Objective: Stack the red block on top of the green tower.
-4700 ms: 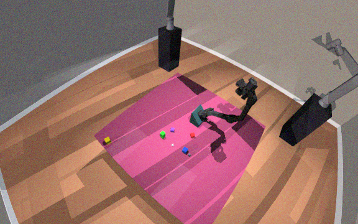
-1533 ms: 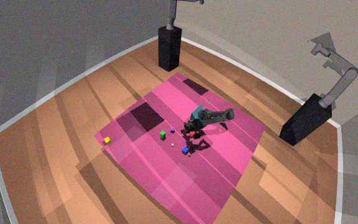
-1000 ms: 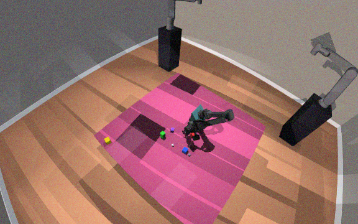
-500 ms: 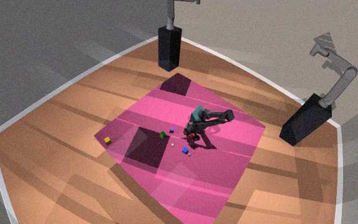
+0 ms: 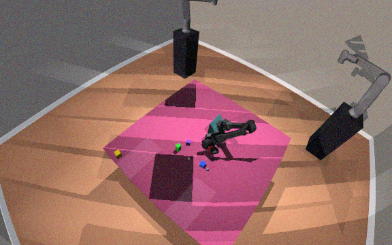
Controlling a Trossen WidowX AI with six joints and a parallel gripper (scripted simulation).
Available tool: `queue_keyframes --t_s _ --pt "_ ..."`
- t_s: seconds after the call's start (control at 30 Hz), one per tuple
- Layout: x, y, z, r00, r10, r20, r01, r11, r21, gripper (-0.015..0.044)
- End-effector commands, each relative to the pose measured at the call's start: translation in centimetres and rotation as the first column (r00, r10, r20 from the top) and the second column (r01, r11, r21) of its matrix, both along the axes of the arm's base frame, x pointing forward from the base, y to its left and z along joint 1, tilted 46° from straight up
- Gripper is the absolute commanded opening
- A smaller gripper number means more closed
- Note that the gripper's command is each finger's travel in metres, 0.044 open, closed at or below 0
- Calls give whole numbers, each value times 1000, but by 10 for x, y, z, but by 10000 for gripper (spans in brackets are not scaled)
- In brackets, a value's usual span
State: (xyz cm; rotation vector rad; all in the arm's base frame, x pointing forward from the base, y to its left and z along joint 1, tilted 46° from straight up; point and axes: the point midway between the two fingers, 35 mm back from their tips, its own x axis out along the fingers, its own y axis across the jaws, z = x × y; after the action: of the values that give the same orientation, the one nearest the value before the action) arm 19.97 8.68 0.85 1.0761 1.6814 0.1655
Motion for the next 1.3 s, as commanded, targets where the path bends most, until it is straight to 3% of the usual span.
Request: queue_keyframes --t_s 0.0,0.23,0.37,1.27 --pt "0 0 0 1000 -1 -1 1 1000 3 151" --pt "0 0 0 1000 -1 -1 1 1000 3 105" --pt "1 -5 5 1000 -1 -1 1 1000 2 0" --pt "1 -84 81 1000 -1 -2 1 1000 -1 0"
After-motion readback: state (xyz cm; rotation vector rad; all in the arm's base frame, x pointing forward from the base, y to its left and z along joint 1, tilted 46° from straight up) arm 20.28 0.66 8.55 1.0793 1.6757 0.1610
